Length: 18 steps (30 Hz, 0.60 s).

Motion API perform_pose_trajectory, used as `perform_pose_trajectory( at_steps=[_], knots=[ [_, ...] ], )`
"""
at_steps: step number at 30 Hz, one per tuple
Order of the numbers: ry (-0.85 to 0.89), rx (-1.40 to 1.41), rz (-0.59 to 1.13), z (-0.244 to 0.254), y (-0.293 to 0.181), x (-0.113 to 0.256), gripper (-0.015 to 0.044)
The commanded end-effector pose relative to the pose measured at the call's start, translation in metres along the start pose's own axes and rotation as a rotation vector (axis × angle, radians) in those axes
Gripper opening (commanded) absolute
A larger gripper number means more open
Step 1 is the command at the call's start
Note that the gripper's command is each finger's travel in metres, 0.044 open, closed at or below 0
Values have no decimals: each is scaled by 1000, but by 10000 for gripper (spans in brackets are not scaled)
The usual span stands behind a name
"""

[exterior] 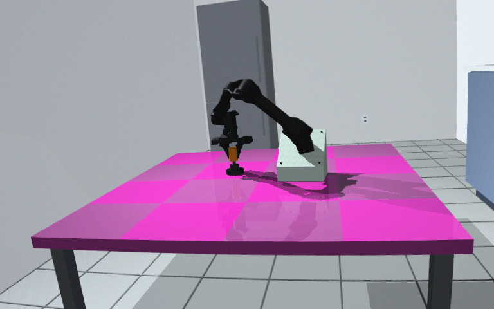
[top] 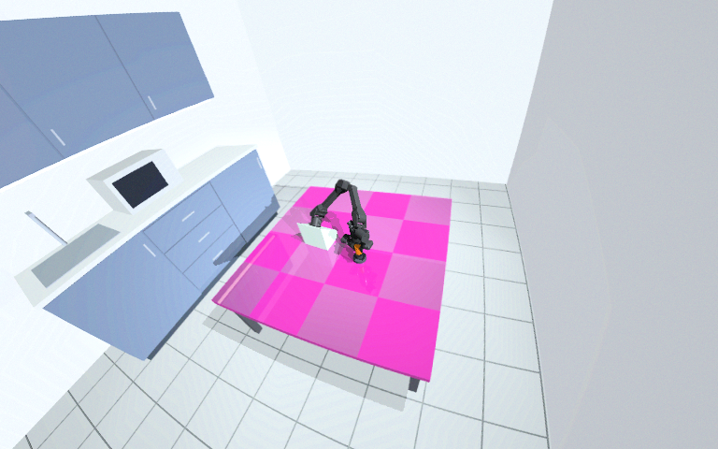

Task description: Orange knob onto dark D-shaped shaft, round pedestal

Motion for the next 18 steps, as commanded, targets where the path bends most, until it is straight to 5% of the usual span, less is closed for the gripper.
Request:
perform_pose_trajectory(
  at_steps=[1, 18],
  knots=[
    [-1, 9, -2, 2, 1, -1, 0],
    [-1, 9, -2, -1, 0, 1, 0]
  ],
)
Point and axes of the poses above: the point midway between the two fingers, 35 mm back from their tips, its own x axis back along the fingers, its own z axis across the jaws, y = z × x, the point moved 7 cm from there along x, back along the fingers, and after that the axes turned 14 degrees about x, right-handed, at the moved point
